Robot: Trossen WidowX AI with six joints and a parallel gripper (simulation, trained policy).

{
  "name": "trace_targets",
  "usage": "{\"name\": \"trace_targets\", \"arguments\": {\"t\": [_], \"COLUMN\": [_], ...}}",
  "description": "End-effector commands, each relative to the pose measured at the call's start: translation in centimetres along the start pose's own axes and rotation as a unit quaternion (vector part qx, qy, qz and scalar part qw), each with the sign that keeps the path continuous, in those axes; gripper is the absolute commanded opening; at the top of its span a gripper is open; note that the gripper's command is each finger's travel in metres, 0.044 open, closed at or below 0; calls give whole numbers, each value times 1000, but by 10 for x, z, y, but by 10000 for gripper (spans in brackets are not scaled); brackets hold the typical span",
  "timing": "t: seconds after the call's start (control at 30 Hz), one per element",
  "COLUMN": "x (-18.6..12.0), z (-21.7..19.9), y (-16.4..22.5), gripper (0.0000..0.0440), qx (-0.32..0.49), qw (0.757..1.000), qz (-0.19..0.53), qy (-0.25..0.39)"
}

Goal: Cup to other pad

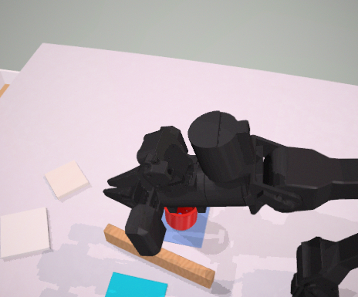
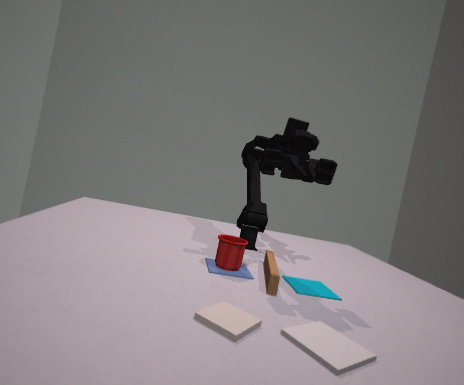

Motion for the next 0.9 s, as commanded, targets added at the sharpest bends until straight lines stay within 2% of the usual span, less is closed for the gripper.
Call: {"name": "trace_targets", "arguments": {"t": [0.0,0.43,0.87], "x": [2,5,5], "z": [4,9,9], "y": [3,14,29], "gripper": [78,77,96], "qx": [7,20,17], "qw": [1000,991,973], "qz": [28,129,230], "qy": [-3,6,25]}}
Point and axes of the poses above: the point midway between the two fingers, 35 mm back from their tips, its own x axis out along the fingers, its own z axis across the jaws, y = z × x, the point moved 1 cm from there along -x, back along the fingers, and after that the axes turned 6 degrees about x, right-handed, at the moved point
